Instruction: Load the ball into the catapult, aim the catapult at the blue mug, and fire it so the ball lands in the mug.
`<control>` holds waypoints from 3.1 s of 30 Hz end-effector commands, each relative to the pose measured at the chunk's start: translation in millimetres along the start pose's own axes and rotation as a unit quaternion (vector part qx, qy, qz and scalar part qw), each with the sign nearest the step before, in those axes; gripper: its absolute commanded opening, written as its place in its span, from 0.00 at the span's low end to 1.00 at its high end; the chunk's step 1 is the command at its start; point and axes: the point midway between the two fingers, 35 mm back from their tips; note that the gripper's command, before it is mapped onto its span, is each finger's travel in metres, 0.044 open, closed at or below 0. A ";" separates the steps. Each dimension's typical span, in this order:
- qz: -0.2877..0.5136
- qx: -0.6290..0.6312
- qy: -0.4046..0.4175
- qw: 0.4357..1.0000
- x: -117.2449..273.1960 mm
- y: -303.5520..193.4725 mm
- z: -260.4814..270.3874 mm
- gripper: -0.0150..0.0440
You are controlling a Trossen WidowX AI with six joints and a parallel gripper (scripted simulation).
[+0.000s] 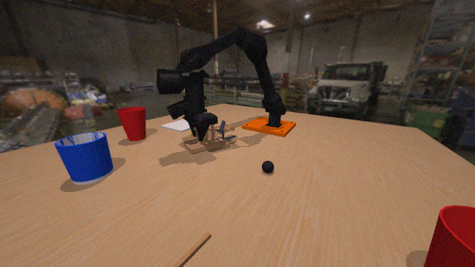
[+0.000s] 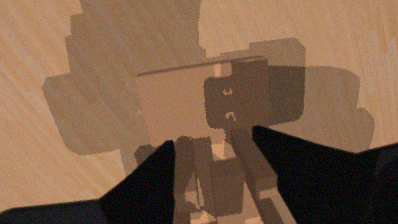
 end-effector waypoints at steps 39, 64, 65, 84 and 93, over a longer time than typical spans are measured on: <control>0.001 -0.001 0.000 1.000 4.1 0.3 -0.8 0.25; 0.002 -0.001 0.000 1.000 10.9 2.2 -0.3 0.97; 0.002 -0.001 0.000 1.000 20.8 3.5 0.0 1.00; 0.002 -0.003 -0.001 1.000 97.0 -1.5 -1.3 1.00; 0.002 -0.003 -0.001 1.000 50.1 -1.4 -1.4 1.00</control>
Point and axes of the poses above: the point midway between the two fingers, 35 mm back from their tips, its own x axis back along the fingers, its own z axis across the jaws, y = z × x, and after that the axes turned 10 degrees about -x, right-handed
